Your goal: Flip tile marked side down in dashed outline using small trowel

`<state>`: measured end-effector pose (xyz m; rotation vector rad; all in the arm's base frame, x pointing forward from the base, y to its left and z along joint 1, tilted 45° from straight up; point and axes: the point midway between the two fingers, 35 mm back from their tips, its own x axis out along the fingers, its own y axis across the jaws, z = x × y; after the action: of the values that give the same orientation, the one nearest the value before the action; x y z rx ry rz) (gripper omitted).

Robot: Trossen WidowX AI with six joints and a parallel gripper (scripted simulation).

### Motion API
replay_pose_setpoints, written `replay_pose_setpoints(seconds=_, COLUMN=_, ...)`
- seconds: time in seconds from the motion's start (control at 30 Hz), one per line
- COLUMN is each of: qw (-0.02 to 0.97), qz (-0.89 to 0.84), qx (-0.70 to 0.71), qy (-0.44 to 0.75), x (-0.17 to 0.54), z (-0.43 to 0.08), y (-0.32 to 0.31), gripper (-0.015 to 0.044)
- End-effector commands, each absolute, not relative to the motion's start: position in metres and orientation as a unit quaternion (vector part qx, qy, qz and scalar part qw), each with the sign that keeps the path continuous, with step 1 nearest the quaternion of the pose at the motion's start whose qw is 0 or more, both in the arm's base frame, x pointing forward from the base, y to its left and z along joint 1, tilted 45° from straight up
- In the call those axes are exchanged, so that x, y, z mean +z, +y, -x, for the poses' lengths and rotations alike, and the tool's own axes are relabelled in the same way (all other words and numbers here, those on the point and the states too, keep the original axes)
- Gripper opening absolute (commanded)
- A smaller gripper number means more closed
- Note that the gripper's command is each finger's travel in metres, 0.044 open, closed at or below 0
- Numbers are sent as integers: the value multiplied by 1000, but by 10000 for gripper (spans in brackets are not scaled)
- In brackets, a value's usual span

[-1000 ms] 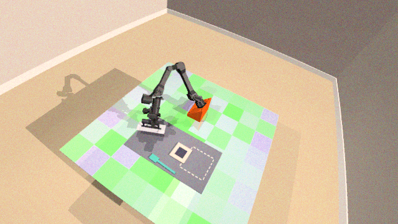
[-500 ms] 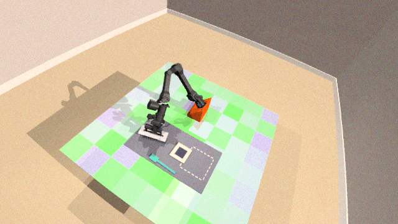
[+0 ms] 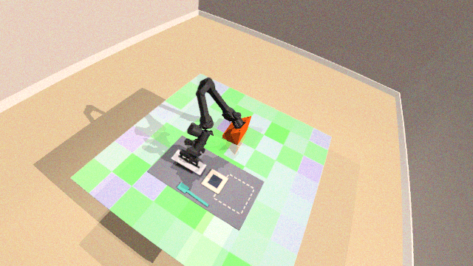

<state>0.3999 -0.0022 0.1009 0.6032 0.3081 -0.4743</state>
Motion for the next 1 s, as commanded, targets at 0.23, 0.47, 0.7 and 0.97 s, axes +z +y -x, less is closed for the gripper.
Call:
replay_pose_setpoints(seconds=0.23, qw=913, qz=-311, qx=-236, qy=119, x=91, z=-394, y=10, gripper=0)
replay_pose_setpoints(seconds=0.47, qw=913, qz=-311, qx=-236, qy=119, x=84, z=-399, y=3, gripper=0)
replay_pose_setpoints(seconds=0.7, qw=913, qz=-312, qx=-236, qy=119, x=76, z=-403, y=-4, gripper=0)
replay_pose_setpoints(seconds=0.97, qw=913, qz=-311, qx=-236, qy=119, x=68, z=-407, y=-13, gripper=0)
